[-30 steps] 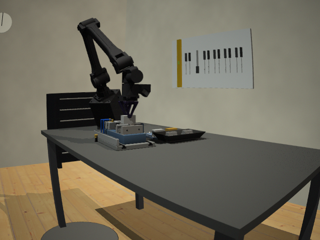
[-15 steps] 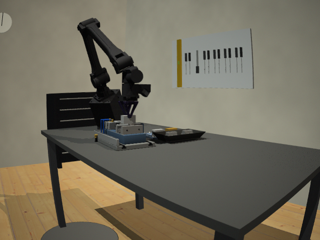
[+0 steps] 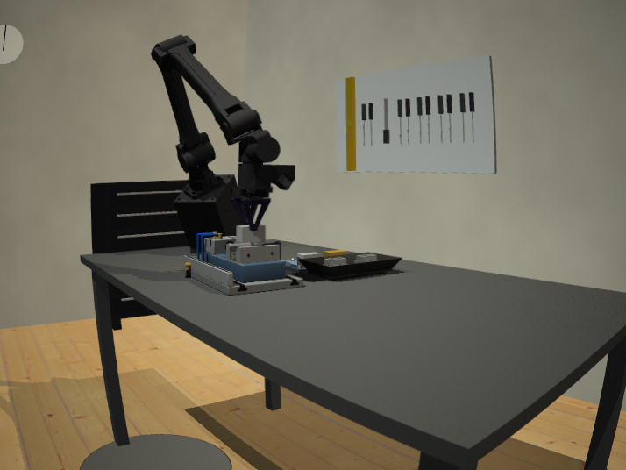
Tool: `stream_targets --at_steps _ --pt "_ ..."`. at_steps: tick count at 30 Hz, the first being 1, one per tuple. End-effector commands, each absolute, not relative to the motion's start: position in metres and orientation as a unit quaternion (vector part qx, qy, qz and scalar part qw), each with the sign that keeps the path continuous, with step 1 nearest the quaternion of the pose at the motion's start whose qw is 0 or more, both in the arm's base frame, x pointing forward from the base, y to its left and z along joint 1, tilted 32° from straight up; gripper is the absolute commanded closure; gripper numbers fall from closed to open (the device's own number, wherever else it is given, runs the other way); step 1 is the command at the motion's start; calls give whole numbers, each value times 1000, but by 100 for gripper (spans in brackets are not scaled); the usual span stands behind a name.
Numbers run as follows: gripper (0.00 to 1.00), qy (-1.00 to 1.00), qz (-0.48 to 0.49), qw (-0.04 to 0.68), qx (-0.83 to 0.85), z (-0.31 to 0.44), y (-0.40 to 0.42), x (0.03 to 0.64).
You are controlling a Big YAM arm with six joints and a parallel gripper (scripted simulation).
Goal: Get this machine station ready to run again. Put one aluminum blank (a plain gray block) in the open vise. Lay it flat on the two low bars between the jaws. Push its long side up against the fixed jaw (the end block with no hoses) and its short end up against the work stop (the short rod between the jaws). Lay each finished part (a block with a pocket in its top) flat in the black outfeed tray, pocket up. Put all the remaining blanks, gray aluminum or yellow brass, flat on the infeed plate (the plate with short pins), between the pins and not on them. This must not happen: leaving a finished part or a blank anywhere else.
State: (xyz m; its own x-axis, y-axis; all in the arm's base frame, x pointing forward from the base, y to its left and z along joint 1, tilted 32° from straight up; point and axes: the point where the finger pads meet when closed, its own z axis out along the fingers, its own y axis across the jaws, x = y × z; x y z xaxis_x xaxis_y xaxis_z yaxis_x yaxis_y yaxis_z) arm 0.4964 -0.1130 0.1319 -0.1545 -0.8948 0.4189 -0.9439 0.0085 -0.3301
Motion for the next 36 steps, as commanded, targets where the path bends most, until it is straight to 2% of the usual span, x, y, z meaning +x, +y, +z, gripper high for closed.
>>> stream_targets --at_steps 1,36 --pt "100 -707 269 49 652 122 -117 496" --pt "100 -707 273 46 651 125 -118 493"
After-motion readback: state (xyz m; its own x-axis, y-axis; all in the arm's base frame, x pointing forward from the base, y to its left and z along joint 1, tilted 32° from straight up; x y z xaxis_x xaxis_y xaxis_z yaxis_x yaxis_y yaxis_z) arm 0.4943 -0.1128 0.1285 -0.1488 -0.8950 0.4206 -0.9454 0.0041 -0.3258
